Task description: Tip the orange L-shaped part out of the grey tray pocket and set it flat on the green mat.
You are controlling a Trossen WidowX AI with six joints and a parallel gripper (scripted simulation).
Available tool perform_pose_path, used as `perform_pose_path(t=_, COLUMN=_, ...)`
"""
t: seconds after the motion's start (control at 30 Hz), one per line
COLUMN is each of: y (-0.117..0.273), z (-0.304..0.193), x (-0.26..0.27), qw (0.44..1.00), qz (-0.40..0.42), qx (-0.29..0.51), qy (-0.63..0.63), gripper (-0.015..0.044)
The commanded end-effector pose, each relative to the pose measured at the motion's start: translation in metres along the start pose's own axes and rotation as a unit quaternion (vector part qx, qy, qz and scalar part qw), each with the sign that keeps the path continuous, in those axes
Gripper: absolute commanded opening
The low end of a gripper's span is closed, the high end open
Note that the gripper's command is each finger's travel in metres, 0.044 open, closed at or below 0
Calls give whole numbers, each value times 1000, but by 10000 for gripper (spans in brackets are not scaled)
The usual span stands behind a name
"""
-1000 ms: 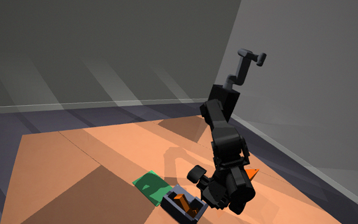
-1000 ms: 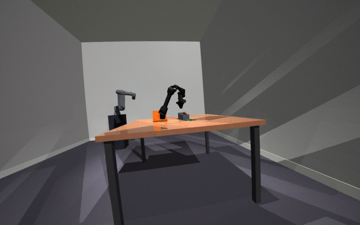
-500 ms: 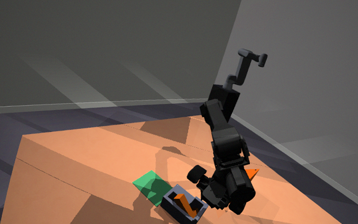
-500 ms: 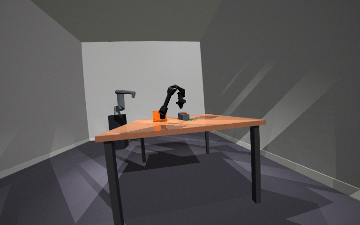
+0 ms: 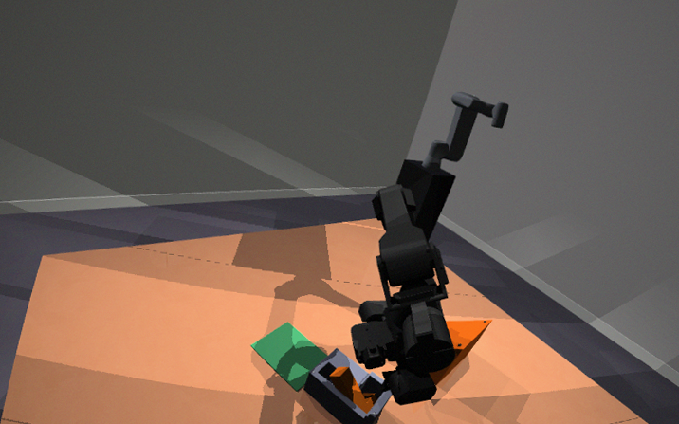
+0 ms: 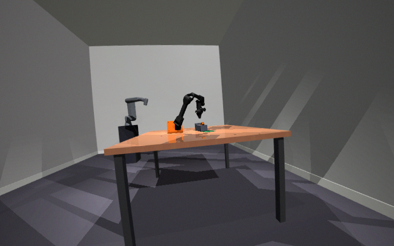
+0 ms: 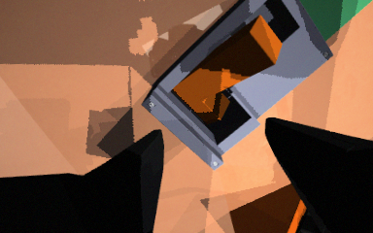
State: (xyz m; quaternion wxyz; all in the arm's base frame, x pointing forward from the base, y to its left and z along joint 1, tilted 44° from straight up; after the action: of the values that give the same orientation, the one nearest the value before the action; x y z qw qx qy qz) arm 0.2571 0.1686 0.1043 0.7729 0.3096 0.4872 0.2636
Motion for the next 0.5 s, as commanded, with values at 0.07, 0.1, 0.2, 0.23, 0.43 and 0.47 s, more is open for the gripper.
perform_pose_path(t=0.07, y=2, z=33, x=-33, qw=902, qz=-6, qx=-2, qy=-432, gripper=280)
perform_pose_path(t=0.1, y=2, z=34, x=-33, qw=898, qz=-6, qx=-2, qy=-440, gripper=280)
perform_pose_path(t=0.2, y=2, z=34, x=-33, qw=898, qz=-6, qx=-2, qy=-440, gripper=280)
perform_pose_path(t=0.23, y=2, z=34, x=-33, qw=898, qz=-6, qx=-2, qy=-440, gripper=280)
perform_pose_path(t=0.43, y=2, z=34, x=-33, qw=898, qz=-6, qx=-2, qy=-440, gripper=280)
perform_pose_path(t=0.47, y=2, z=34, x=-33, qw=898, qz=-6, qx=-2, qy=-440, gripper=280)
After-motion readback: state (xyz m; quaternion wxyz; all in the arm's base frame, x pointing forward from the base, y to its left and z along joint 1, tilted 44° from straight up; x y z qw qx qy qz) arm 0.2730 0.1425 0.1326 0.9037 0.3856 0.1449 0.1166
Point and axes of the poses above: the point midway between the two fingers, 35 mm back from their tips, its own y axis back along the fingers, its own x axis across the jaws, z = x × y, the point moved 4 cm from there along y, back along the fingers, and after that the axes turned 3 degrees about -y, right-handed, at the moved point
